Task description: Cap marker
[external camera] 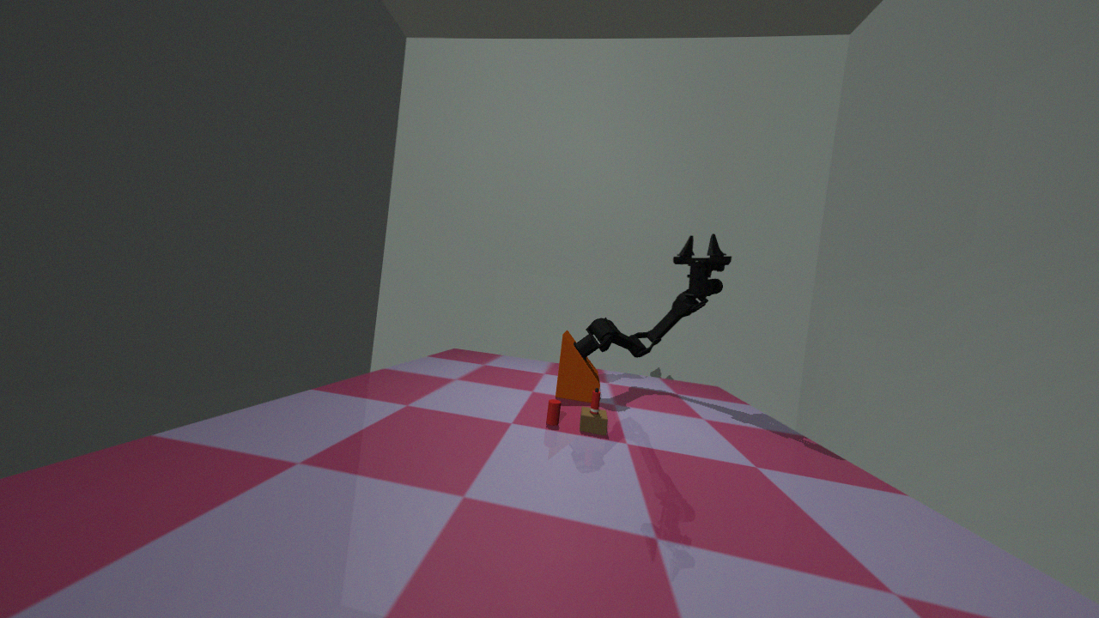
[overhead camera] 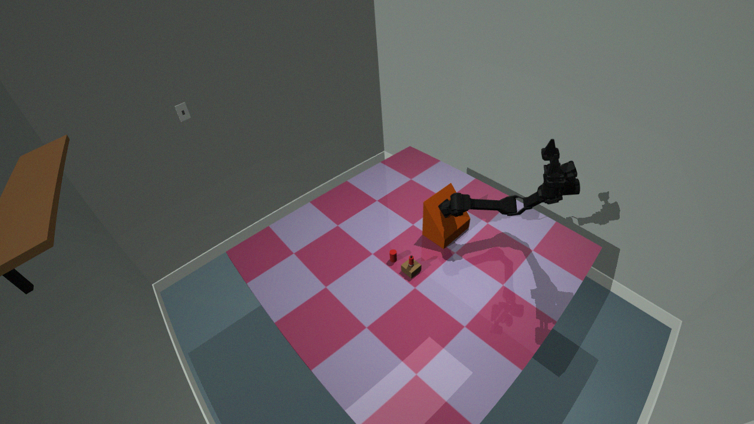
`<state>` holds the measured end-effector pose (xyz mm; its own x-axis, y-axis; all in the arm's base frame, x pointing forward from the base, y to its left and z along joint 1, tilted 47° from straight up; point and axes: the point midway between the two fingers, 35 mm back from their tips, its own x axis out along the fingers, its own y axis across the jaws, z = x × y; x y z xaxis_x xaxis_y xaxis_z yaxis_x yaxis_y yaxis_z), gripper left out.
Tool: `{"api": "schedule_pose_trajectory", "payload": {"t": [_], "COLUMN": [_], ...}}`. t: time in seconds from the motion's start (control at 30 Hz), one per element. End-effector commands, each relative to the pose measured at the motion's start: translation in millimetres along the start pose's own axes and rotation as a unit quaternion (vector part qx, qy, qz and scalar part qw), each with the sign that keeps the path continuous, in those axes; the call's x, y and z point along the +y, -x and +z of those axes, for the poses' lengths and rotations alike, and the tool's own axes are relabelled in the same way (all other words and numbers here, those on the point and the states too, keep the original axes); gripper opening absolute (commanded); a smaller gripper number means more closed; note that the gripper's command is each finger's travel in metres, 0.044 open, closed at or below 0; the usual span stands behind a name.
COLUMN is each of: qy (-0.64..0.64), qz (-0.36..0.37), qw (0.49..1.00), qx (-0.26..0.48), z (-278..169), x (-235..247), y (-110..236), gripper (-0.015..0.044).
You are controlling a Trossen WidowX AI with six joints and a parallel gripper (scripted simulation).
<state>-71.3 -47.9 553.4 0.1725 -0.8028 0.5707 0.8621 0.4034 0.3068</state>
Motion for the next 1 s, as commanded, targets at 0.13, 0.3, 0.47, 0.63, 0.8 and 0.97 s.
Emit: {"api": "schedule_pose_trajectory", "payload": {"t": [0.13,0.3,0.47,0.63,0.8,0.97], "qy": [0.093,0.216,0.328,0.415,0.425,0.456], "qz": [0.048,0.131,0.228,0.333,0.409,0.484], "qw": [0.993,0.958,0.892,0.804,0.739,0.66], "qx": [0.06,0.138,0.21,0.267,0.326,0.349], "z": [-41,-106,-182,-260,-327,-377], "x": [33,78,119,151,170,181], "y": [-30,-60,-77,-77,-61,-43], "gripper": [0.0269,0.0252,0.0252,0.0252,0.0252,0.0252]}}
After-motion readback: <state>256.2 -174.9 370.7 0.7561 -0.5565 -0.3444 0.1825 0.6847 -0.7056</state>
